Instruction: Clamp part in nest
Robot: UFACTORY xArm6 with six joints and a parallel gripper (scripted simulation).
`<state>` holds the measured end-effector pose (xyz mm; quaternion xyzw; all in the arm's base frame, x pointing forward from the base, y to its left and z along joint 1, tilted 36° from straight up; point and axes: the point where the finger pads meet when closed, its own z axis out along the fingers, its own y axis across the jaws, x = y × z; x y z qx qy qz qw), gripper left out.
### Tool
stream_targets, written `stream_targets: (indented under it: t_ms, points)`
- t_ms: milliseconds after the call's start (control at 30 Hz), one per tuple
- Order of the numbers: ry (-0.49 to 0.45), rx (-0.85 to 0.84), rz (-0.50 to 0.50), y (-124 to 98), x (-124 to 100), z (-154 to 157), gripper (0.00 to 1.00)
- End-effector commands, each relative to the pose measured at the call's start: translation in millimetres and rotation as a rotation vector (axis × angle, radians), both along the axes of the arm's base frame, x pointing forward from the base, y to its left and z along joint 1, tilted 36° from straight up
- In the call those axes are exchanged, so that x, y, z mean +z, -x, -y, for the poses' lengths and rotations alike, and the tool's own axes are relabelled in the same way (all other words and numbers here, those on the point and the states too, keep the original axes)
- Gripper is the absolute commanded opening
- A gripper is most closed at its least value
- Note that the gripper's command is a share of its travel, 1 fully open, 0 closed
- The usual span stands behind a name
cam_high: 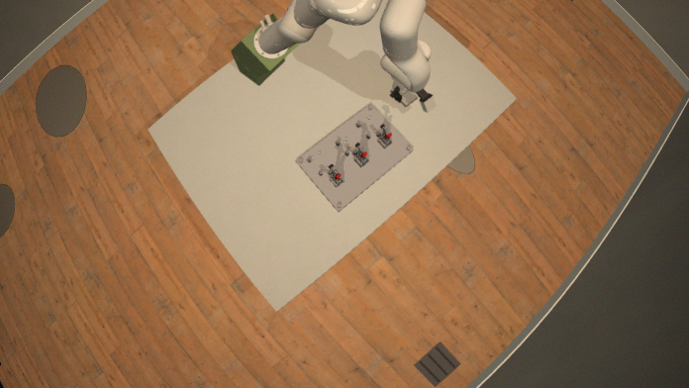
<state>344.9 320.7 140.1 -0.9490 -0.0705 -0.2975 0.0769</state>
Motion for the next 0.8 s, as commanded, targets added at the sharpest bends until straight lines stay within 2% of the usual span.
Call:
stream_targets:
  t_ms: [0,767]
  points:
    - [-0.003,0.001,0.004,0.0,-2.4,-1.1,0.00]
    - [-0.003,0.001,0.004,2.2,-21.5,-2.8,0.00]
